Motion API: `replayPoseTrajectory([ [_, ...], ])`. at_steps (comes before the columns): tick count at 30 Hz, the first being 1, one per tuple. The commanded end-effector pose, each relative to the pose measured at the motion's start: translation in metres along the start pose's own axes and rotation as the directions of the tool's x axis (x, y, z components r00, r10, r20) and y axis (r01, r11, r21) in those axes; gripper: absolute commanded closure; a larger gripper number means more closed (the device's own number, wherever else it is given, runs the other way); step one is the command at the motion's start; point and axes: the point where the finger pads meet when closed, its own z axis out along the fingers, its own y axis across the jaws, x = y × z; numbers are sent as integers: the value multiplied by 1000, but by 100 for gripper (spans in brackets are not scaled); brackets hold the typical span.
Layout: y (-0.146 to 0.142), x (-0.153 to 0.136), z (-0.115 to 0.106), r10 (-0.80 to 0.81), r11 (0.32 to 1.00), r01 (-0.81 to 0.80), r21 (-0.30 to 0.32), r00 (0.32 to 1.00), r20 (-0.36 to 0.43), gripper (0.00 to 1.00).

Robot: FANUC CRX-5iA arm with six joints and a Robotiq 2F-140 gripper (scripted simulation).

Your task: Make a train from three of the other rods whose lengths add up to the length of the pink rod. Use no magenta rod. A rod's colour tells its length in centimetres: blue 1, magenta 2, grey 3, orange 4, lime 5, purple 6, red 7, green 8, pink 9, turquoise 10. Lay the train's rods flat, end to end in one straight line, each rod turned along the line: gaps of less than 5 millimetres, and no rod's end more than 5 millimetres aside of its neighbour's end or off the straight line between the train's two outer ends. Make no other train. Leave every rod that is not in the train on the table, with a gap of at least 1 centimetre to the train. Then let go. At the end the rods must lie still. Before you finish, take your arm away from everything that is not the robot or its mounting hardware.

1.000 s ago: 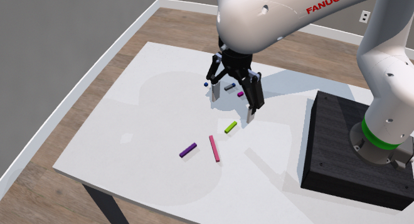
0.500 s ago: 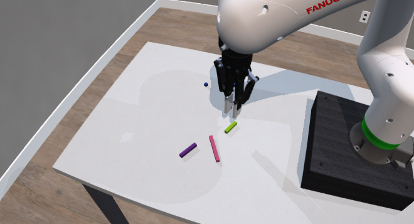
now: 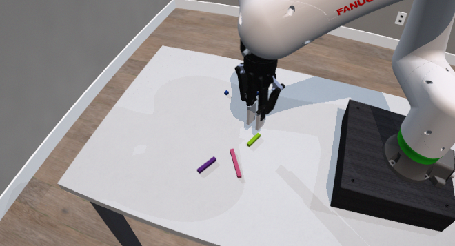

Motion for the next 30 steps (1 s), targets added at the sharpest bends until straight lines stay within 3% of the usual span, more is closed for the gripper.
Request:
replayPoseTrajectory([
  [1, 0, 0, 0, 0, 1000, 0, 0, 1000, 0, 85],
  [15, 0, 0, 4, 0, 1000, 0, 0, 1000, 0, 85],
  [30, 0, 0, 23, 0, 1000, 0, 0, 1000, 0, 85],
])
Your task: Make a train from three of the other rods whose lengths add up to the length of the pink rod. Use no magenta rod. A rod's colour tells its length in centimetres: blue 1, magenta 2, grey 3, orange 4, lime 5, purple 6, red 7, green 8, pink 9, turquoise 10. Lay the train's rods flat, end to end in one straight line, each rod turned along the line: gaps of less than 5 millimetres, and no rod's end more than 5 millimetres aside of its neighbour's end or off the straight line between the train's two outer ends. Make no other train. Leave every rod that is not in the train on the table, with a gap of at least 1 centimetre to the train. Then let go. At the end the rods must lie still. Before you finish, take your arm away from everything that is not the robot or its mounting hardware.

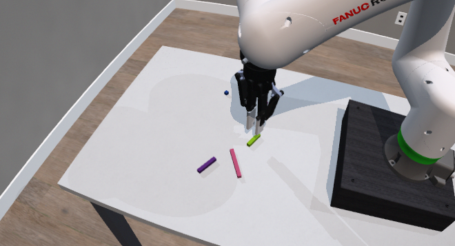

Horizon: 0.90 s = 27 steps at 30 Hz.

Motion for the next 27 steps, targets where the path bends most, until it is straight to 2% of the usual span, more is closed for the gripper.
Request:
replayPoseTrajectory([
  [1, 0, 0, 3, 0, 1000, 0, 0, 1000, 0, 85],
  [17, 0, 0, 25, 0, 1000, 0, 0, 1000, 0, 85],
  [27, 0, 0, 31, 0, 1000, 0, 0, 1000, 0, 85],
])
